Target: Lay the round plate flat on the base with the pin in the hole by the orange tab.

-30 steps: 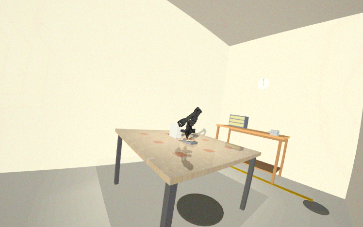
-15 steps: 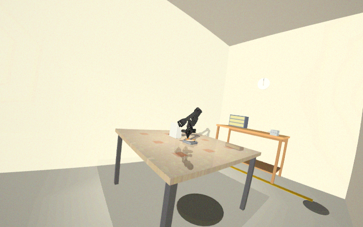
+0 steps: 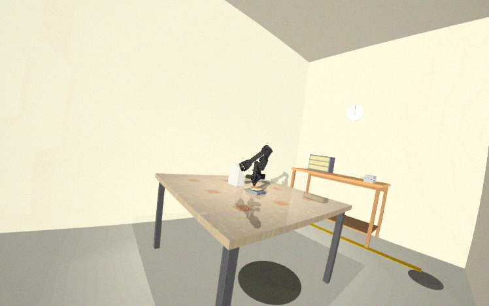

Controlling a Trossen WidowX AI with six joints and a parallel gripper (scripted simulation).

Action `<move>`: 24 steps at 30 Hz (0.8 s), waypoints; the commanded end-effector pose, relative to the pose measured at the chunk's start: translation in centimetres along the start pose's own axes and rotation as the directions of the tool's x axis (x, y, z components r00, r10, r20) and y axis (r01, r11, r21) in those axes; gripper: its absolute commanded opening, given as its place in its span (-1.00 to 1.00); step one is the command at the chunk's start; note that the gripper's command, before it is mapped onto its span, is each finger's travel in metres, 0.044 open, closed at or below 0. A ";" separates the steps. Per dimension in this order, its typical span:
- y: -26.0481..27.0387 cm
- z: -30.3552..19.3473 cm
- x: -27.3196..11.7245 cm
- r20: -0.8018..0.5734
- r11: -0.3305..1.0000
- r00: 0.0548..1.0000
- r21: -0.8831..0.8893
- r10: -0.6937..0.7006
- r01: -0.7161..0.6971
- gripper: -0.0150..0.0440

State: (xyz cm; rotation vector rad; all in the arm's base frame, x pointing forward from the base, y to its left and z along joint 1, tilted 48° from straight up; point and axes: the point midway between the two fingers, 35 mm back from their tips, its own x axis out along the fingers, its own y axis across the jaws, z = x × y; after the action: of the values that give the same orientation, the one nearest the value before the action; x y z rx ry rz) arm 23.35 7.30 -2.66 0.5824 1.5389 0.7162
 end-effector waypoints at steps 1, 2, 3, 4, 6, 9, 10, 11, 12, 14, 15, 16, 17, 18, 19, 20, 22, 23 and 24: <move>0.8 0.4 -0.1 0.008 1.000 1.000 -0.012 0.009 -0.009 -0.49; 0.9 0.4 -0.1 0.008 1.000 1.000 -0.012 0.009 -0.009 -0.49; 1.0 0.5 -0.1 0.008 1.000 1.000 -0.012 0.009 -0.009 -0.49; 1.1 0.6 -0.1 0.008 1.000 1.000 -0.013 0.009 -0.009 -0.49; 1.2 0.7 -0.1 0.008 1.000 1.000 -0.013 0.009 -0.009 -0.49; 1.5 0.9 -0.1 0.008 1.000 1.000 -0.013 0.010 -0.009 -0.49; 1.6 0.9 -0.1 0.008 1.000 1.000 -0.013 0.010 -0.010 -0.49; 1.7 1.0 -0.1 0.008 1.000 1.000 -0.013 0.010 -0.010 -0.49; 1.8 1.1 -0.1 0.008 1.000 1.000 -0.013 0.010 -0.010 -0.49; 1.9 1.2 -0.1 0.008 1.000 1.000 -0.013 0.010 -0.010 -0.49; 2.0 1.2 -0.1 0.008 1.000 1.000 -0.013 0.010 -0.010 -0.49; 2.1 1.3 -0.1 0.008 1.000 1.000 -0.013 0.010 -0.010 -0.49; 2.1 1.4 -0.1 0.008 1.000 1.000 -0.013 0.010 -0.010 -0.49; 2.2 1.4 -0.1 0.008 1.000 1.000 -0.013 0.010 -0.010 -0.49; 2.3 1.5 -0.1 0.008 1.000 1.000 -0.013 0.010 -0.010 -0.49; 2.4 1.6 -0.1 0.008 1.000 1.000 -0.013 0.010 -0.010 -0.49; 2.5 1.7 -0.2 0.008 1.000 1.000 -0.013 0.010 -0.010 -0.49; 2.6 1.8 -0.2 0.008 1.000 1.000 -0.013 0.010 -0.010 -0.49; 2.7 1.9 -0.2 0.008 1.000 1.000 -0.013 0.010 -0.010 -0.49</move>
State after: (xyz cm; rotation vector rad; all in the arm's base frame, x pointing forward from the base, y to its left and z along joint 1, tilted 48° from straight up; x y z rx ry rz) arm 24.53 8.91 -1.10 0.5846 1.5391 0.7236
